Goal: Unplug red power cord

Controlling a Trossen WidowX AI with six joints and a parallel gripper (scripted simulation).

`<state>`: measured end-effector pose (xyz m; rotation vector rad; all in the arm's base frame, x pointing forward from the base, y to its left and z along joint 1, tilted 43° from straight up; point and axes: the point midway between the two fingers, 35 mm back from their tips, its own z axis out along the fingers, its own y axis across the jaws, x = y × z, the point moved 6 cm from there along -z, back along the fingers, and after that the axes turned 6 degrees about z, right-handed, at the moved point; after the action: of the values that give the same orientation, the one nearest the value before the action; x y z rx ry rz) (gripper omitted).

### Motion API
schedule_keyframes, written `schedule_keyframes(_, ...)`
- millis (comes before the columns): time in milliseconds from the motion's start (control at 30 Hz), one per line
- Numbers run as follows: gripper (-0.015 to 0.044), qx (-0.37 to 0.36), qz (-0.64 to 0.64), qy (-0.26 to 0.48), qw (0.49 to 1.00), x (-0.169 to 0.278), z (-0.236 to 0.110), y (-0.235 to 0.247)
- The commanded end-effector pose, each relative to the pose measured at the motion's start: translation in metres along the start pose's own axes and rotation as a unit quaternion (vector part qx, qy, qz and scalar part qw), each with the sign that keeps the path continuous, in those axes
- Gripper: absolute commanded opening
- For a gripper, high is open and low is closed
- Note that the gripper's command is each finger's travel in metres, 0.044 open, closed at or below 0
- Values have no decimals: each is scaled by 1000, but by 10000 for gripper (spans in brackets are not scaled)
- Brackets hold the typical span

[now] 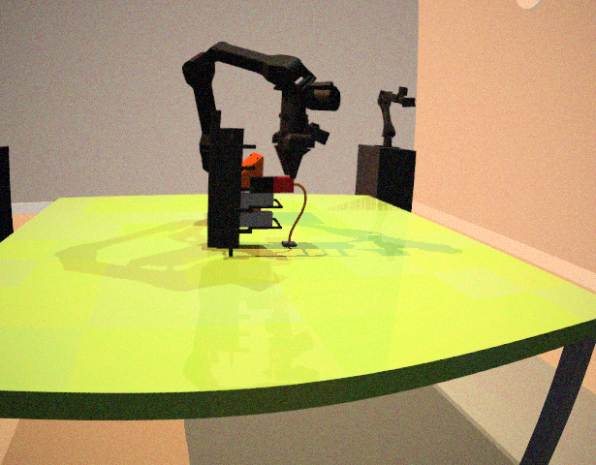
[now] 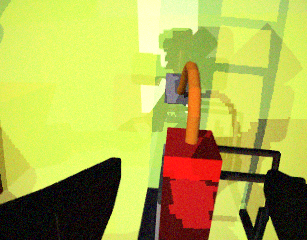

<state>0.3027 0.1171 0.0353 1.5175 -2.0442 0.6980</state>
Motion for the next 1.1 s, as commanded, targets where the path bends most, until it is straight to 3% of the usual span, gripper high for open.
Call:
schedule_keyframes(0, 394, 0, -2, 1, 1000, -10, -2, 1)
schedule_keyframes(67, 440, 0, -2, 0, 1000, -25, -5, 2)
schedule_keyframes(233, 440, 0, -1, -1, 1000, -58, -11, 7)
schedule_keyframes(1067, 440, 0, -1, -1, 1000, -58, -11, 7)
